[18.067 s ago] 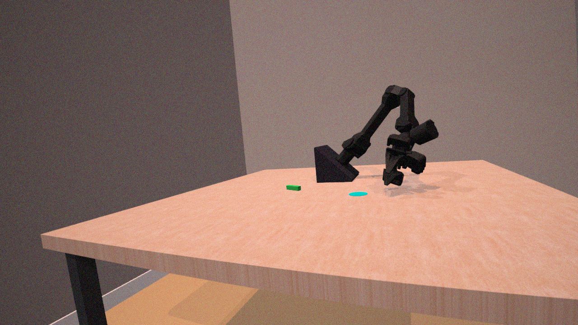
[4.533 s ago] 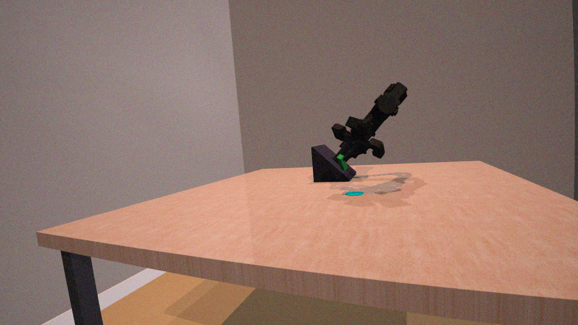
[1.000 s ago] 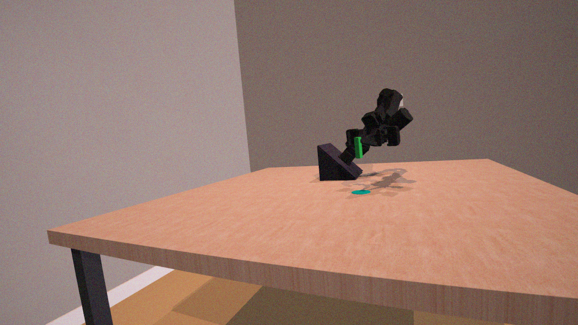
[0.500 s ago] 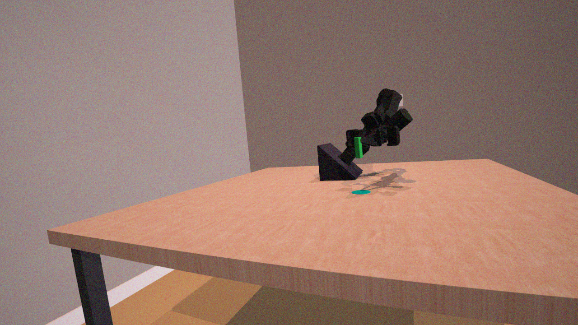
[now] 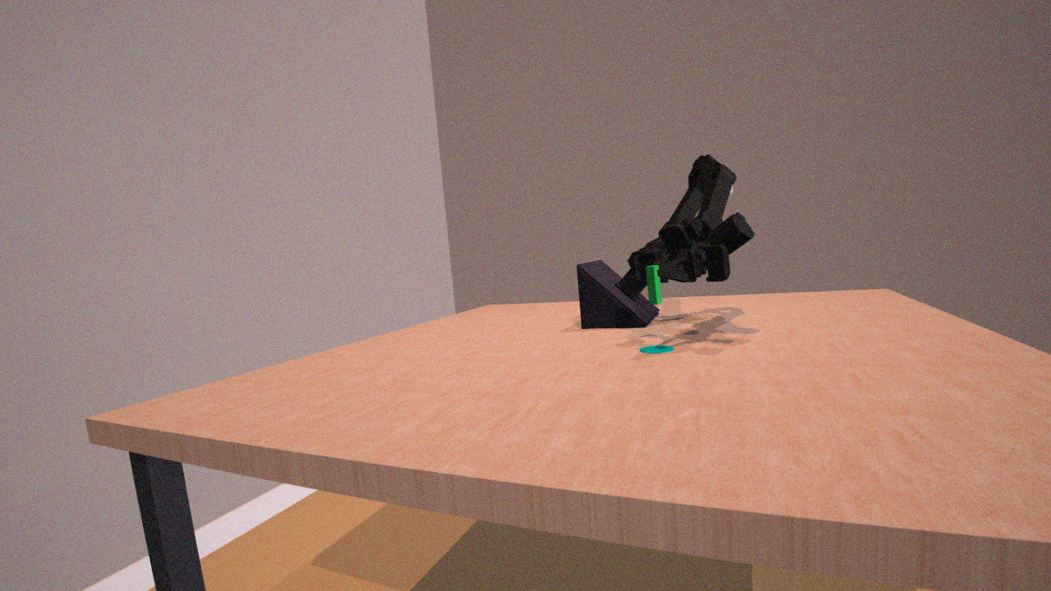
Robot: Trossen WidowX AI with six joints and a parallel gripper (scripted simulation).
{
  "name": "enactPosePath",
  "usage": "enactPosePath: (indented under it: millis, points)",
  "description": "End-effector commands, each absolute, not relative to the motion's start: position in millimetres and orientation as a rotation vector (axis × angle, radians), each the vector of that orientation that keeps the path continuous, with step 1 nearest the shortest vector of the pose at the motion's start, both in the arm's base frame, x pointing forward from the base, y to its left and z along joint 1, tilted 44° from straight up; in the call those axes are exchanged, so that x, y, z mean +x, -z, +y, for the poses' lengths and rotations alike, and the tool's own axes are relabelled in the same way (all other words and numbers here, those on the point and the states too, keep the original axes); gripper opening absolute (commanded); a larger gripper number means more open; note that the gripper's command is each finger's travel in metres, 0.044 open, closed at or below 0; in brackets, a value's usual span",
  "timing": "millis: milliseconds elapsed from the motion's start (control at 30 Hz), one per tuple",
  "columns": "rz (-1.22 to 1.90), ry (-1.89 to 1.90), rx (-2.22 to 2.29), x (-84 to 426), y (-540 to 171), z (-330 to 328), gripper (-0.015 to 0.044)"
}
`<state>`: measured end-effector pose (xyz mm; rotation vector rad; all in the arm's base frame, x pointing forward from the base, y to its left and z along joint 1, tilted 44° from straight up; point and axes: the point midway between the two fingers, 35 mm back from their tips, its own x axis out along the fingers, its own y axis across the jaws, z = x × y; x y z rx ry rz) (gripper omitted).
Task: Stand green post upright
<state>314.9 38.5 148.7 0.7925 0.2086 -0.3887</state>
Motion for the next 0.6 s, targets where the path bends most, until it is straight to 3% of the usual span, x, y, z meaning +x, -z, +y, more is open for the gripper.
enactPosePath:
  millis: [0,567]
  points:
    - [0.214,0.397,0.790,314,-137,45,0.0023]
    - [0.210,0.394,0.789,310,-101,78,0.0023]
